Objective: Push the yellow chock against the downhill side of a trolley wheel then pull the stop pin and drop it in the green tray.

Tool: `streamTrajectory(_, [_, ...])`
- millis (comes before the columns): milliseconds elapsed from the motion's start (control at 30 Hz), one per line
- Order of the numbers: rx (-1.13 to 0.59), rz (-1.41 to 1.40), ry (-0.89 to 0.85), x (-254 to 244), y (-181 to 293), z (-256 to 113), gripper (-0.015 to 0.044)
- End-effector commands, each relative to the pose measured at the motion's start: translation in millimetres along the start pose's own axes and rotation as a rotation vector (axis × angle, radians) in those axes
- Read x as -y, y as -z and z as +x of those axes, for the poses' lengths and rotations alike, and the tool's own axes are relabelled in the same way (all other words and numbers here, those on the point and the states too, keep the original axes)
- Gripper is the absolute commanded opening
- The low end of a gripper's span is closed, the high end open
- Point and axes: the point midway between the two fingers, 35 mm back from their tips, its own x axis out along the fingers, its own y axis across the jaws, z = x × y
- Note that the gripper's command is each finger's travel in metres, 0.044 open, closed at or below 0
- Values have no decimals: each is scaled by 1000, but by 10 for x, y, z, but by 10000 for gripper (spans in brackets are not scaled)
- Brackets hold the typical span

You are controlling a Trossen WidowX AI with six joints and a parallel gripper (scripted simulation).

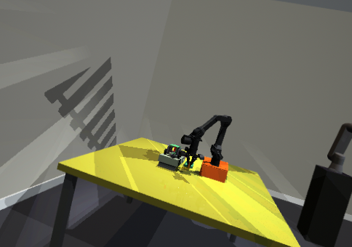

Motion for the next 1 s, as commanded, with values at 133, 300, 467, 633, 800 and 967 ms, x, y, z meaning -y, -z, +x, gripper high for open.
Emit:
streamTrajectory(133, [4,4,-3,-2,1,-278,0])
streamTrajectory(300, [4,4,-3,-2,4,-454,0])
streamTrajectory(467, [4,4,-3,-3,5,-630,0])
streamTrajectory(633, [4,4,-4,-6,3,-807,0])
streamTrajectory(800, [4,4,-4,-11,-1,-982,0])
streamTrajectory(967, [4,4,-4,-18,-10,-1136,0])
